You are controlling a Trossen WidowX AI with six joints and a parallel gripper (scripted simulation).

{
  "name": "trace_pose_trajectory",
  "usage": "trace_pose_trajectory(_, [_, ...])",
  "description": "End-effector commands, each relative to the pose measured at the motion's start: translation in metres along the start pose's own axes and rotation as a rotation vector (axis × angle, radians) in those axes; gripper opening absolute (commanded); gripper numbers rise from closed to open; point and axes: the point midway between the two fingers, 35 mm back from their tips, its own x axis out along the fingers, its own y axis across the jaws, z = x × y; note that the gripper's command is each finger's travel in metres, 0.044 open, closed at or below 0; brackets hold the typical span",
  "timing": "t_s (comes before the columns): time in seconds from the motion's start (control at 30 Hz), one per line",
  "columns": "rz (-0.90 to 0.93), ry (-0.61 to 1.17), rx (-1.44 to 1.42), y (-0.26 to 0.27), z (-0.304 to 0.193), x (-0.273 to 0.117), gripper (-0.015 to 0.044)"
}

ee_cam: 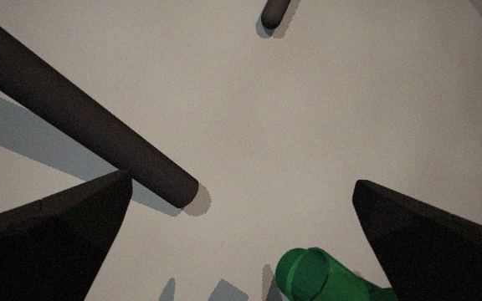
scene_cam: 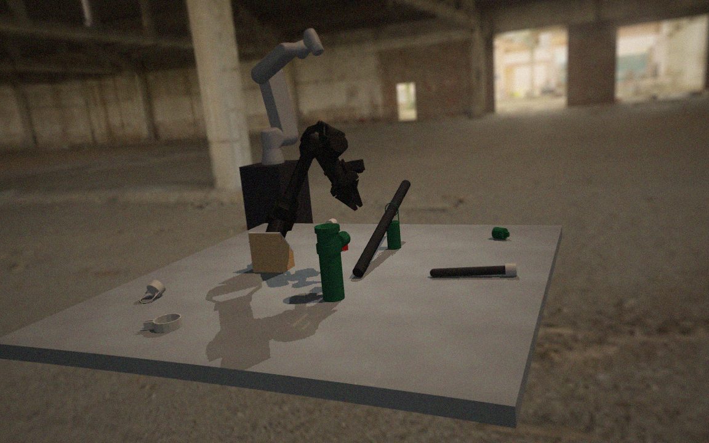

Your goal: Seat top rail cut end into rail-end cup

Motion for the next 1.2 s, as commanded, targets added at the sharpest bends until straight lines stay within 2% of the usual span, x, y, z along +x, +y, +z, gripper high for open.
trace_pose_trajectory(0.0, [0.021,-0.009,0.585,0.039,0.036,-0.034,0.0440])
trace_pose_trajectory(0.53, [0.026,0.004,0.629,0.040,0.037,-0.031,0.0440])
trace_pose_trajectory(0.63, [0.043,0.059,0.804,0.046,0.039,-0.020,0.0440])
trace_pose_trajectory(0.83, [0.021,0.259,1.351,0.067,0.044,0.012,0.0440])
trace_pose_trajectory(1.07, [-0.176,0.496,1.964,0.097,0.046,0.047,0.0440])
trace_pose_trajectory(1.17, [-0.261,0.557,2.094,0.107,0.046,0.056,0.0440])
